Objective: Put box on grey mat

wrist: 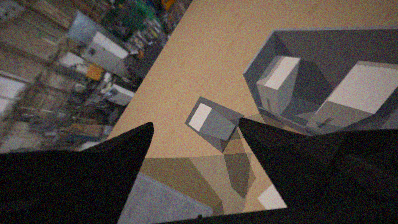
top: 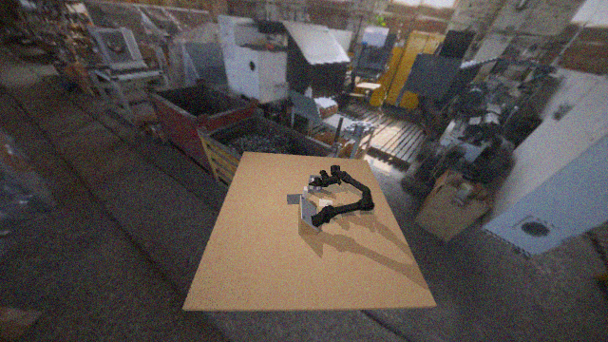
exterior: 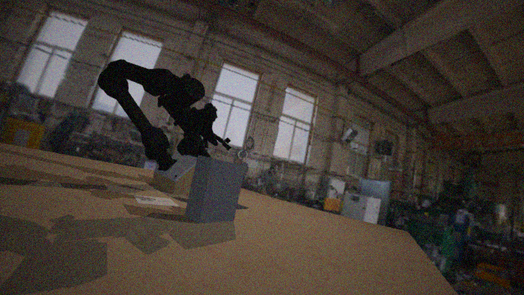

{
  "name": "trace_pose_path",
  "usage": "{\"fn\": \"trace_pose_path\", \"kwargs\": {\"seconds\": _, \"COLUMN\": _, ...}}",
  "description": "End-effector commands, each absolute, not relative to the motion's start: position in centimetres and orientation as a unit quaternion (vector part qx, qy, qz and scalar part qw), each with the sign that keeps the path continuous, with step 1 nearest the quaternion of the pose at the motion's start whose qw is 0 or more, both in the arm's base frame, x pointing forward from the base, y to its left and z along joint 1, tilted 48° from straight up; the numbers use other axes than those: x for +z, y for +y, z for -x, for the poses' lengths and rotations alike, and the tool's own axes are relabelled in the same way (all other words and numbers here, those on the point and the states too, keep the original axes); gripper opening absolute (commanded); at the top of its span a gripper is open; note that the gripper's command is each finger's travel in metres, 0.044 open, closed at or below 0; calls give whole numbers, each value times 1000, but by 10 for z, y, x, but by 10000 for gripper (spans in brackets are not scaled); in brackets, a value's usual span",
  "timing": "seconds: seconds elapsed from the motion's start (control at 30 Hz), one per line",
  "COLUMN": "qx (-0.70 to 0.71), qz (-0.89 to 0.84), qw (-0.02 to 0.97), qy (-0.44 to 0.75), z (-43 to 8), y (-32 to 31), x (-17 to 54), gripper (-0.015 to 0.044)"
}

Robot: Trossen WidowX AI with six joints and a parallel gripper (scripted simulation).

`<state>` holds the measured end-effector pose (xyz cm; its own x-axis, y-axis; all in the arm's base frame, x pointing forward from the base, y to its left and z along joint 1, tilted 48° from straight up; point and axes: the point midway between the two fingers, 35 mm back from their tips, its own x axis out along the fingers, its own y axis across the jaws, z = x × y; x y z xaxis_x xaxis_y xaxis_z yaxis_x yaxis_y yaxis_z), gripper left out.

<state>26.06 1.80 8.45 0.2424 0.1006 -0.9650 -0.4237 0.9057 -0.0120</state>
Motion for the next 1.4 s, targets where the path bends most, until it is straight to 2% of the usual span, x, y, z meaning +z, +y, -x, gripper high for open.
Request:
{"fn": "trace_pose_path", "kwargs": {"seconds": 0.0, "qx": 169, "qz": 136, "qw": 778, "qy": 589, "z": -256, "y": 4, "x": 97, "gripper": 440}}
{"fn": "trace_pose_path", "kwargs": {"seconds": 1.37, "qx": 168, "qz": 137, "qw": 778, "qy": 589, "z": -247, "y": -37, "x": 65, "gripper": 440}}
